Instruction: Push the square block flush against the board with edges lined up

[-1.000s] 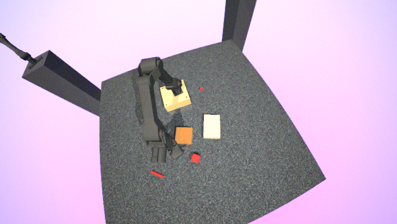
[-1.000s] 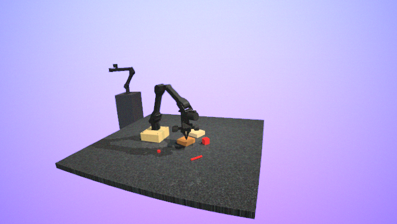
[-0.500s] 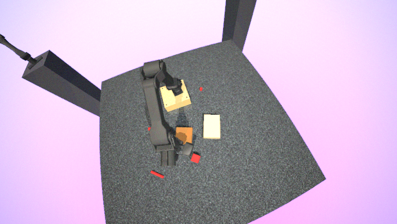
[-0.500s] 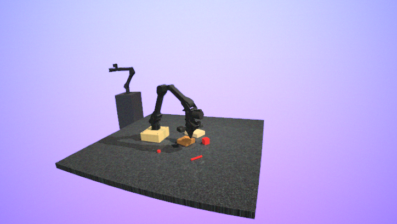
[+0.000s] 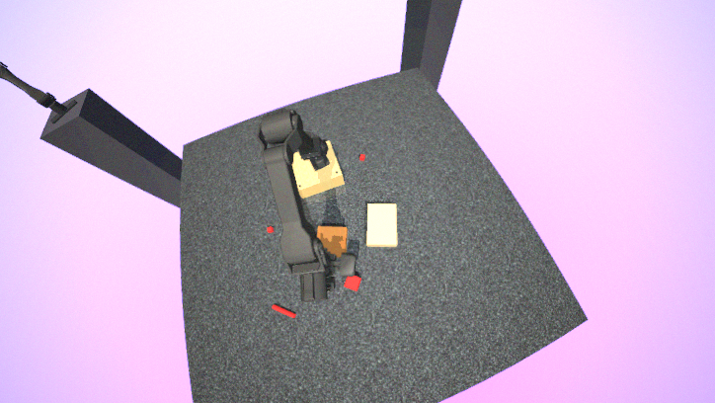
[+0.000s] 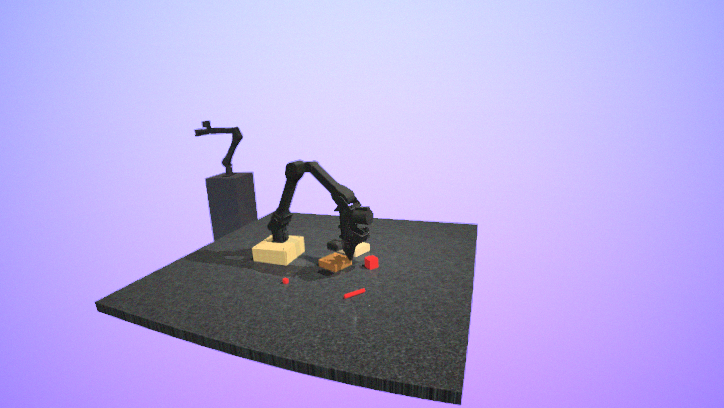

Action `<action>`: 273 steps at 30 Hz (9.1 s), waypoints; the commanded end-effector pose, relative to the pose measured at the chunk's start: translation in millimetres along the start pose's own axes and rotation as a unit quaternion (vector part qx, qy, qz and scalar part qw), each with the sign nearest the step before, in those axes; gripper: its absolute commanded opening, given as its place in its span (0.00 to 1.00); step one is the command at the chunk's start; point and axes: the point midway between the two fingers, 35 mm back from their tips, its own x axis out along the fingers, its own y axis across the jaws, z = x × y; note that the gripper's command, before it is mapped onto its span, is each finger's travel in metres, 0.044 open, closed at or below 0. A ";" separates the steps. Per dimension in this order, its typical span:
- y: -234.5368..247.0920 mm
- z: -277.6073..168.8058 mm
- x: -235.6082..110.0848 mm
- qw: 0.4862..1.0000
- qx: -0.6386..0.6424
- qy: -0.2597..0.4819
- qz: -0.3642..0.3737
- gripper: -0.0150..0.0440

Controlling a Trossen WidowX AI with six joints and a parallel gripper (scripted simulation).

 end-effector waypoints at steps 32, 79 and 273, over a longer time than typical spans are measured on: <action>0.1 -35.1 37.4 1.000 -0.012 0.021 -0.002 0.25; -1.7 -80.7 37.2 1.000 -0.012 0.024 -0.003 0.25; -19.6 -126.7 35.7 0.718 0.696 0.016 -0.020 0.25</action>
